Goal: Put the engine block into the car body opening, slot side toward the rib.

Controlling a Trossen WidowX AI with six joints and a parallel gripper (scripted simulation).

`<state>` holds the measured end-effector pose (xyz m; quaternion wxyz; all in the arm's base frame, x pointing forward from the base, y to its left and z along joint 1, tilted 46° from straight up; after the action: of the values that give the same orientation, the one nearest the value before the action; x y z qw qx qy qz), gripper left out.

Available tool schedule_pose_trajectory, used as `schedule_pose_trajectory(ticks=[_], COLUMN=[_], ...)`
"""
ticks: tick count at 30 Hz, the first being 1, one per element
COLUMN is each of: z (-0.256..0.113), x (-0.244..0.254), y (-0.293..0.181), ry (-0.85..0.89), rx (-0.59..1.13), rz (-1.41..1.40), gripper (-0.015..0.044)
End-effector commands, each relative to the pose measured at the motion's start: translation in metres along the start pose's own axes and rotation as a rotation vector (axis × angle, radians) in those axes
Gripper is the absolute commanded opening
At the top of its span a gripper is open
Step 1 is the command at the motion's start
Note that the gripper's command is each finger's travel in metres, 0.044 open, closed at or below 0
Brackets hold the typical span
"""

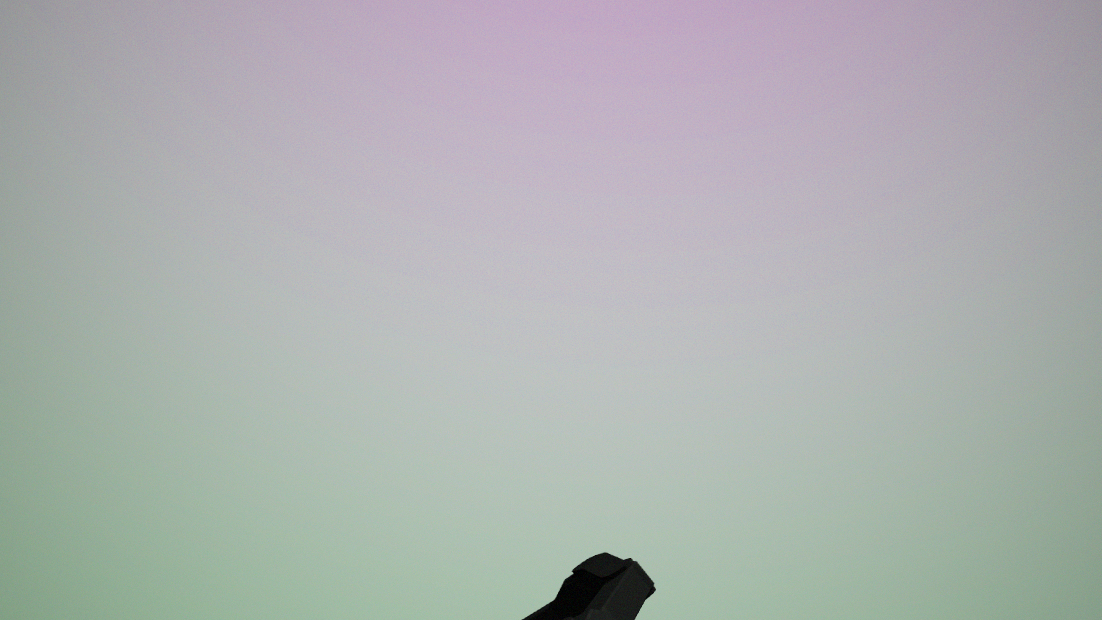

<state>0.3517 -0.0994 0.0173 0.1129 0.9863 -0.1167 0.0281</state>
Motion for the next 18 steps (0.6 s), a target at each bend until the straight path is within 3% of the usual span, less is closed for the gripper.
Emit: schedule_pose_trajectory(ticks=[1, 9, 18], z=[0.001, 0.001, -0.018], x=[0.000, 0.000, 0.002], y=[-0.001, -0.001, 0.005], ry=[-0.003, -0.003, -0.008], rx=[0.000, 0.000, 0.008], rz=[-0.002, -0.002, -0.015], gripper=[0.0236, 0.0440, 0.0440])
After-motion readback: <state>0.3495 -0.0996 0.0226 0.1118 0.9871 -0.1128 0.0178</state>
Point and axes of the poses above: the point midway between the two fingers, 35 mm back from their tips, its own z axis out along the fingers, its own x axis across the jaws, y = z × x, the point moved 10 cm from there along -z, back along the fingers, and after that the axes turned 7 degrees about z, right-handed, at the moved point
